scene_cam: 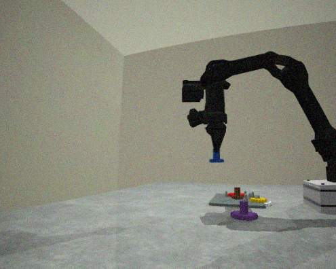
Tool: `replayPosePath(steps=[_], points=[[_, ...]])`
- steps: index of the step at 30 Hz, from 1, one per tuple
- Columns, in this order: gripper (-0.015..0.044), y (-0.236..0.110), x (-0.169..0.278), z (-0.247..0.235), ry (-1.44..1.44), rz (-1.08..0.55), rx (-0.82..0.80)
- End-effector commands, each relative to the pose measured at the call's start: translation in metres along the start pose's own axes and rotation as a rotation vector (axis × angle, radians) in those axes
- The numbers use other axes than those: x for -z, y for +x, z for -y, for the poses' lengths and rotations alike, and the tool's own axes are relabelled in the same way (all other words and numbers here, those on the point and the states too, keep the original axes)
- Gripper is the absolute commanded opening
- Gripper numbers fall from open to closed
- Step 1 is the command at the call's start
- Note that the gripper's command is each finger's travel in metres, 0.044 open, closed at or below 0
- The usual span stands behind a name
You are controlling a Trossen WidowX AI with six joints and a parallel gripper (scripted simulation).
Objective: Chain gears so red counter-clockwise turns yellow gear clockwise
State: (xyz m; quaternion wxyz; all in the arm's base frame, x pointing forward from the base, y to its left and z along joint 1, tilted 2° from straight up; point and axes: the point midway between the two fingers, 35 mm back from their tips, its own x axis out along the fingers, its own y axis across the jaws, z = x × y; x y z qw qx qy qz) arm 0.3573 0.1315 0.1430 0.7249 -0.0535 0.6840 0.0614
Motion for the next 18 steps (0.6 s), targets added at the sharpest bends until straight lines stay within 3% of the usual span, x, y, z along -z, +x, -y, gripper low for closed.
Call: replayPosePath(steps=[1,18], points=[[0.0,-0.007,0.001,0.001,0.0,0.002,0.004],[0.0,0.006,0.009,0.026,0.0,0.001,0.006]])
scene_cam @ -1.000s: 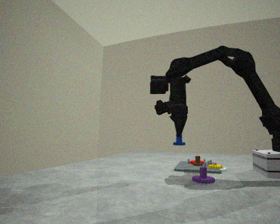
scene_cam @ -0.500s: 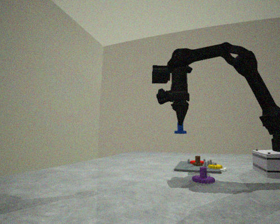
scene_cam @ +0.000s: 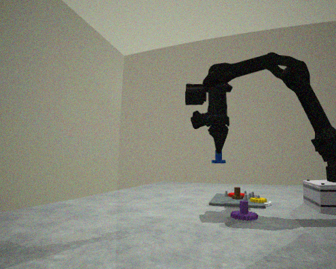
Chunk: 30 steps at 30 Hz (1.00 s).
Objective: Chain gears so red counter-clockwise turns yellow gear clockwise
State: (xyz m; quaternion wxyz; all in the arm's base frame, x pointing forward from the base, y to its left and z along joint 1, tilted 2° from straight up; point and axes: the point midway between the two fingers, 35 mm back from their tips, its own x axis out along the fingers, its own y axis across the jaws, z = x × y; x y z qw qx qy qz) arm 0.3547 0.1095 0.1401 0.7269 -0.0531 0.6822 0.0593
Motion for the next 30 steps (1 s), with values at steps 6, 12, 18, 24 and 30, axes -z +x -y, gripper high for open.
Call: replayPosePath(steps=[6,12,18,24,30], points=[[0.0,0.009,0.006,0.014,-0.003,-0.005,0.003],[0.0,0.014,0.011,0.023,-0.003,-0.005,0.004],[0.0,0.019,0.015,0.032,-0.003,-0.005,0.005],[0.0,0.025,0.02,0.041,-0.004,-0.006,0.005],[0.0,0.03,0.026,0.049,-0.004,-0.006,0.005]])
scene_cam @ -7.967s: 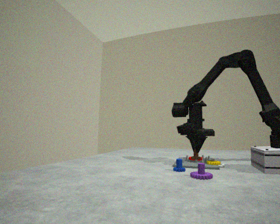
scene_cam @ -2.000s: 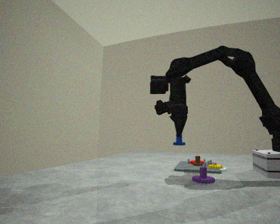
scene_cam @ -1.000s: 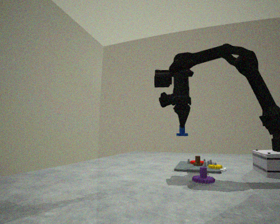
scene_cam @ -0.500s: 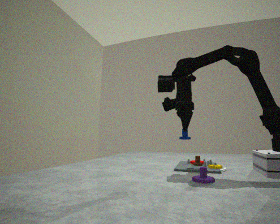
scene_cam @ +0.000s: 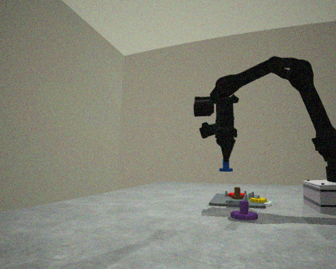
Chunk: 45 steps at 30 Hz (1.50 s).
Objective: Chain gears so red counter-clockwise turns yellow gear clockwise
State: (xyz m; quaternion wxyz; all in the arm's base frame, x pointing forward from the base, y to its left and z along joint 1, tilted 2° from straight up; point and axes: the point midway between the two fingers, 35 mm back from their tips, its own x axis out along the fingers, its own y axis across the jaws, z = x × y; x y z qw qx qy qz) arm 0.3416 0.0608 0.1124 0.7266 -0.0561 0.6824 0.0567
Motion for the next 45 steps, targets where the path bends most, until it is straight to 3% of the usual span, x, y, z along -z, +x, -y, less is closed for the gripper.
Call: replayPosePath(steps=[1,45], points=[[0.0,0.005,0.004,0.004,-0.004,-0.004,-0.003],[0.0,0.045,0.058,0.057,-0.003,-0.008,0.002]])
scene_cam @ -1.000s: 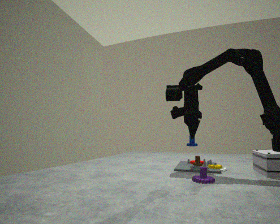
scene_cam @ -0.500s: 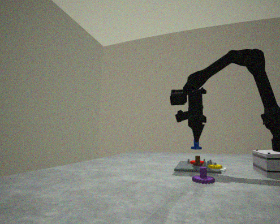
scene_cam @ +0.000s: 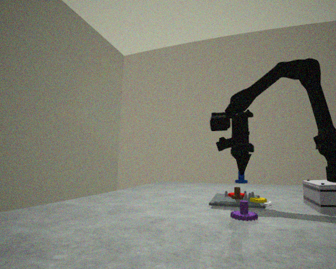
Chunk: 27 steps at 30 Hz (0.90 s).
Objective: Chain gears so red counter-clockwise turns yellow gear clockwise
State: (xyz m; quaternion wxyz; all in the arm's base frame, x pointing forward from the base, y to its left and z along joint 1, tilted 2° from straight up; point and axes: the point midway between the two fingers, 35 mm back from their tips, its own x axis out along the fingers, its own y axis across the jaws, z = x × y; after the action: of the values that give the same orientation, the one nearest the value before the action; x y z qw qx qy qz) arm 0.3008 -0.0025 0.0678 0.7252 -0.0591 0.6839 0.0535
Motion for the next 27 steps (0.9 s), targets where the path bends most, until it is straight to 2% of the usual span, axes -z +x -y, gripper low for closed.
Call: replayPosePath(steps=[1,15,27], points=[[0.0,0.0047,0.0063,0.0024,-0.003,-0.003,-0.006],[0.0,0.008,0.0142,0.0074,0.022,-0.004,-0.005],[0.0,0.0075,0.0142,0.0074,0.33,-0.005,-0.005]])
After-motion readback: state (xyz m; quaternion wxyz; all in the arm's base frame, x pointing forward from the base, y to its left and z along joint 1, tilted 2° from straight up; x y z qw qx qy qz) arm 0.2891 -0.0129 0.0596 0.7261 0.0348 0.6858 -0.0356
